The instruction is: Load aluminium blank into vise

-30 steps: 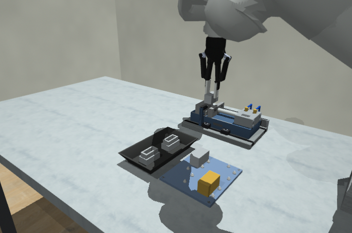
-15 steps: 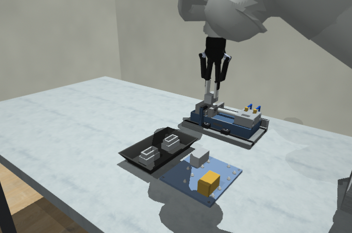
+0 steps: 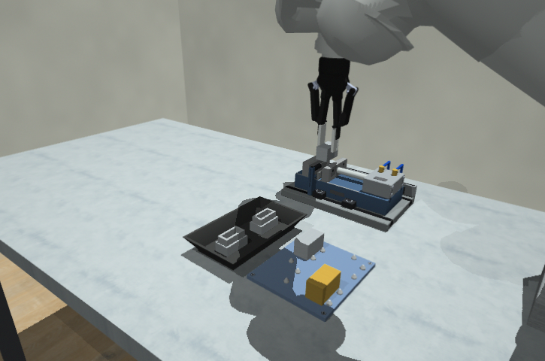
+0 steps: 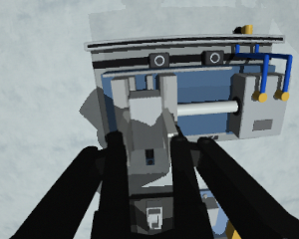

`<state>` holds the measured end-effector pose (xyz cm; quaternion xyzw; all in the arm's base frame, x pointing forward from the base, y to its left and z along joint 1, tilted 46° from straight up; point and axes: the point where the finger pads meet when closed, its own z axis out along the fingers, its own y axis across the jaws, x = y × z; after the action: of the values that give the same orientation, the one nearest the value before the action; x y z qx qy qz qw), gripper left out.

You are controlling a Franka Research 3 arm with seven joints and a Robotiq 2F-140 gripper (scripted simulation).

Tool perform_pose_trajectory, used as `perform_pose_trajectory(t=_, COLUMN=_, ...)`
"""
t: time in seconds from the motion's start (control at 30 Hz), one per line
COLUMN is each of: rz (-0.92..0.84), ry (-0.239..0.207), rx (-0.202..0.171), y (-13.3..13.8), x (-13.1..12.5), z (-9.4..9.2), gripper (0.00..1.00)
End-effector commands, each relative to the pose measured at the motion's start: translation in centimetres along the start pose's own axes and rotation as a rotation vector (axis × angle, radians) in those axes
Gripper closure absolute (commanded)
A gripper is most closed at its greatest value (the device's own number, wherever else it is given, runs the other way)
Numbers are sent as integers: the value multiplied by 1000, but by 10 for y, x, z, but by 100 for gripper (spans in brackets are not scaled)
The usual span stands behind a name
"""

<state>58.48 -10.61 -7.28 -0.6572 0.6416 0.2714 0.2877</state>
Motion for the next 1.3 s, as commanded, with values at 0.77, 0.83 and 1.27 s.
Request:
perform_pose_trajectory(t=0.77, rz=-1, ry=2, rx=4, y=-2, x=1, z=2, gripper=100)
perform_pose_trajectory(t=0.83, rz=-1, ry=2, rx=4, y=-2, x=1, z=3, gripper=100)
perform_pose_trajectory(t=1.27, rz=-1, ry=2, rx=4, y=-2, x=1, z=6, gripper=100)
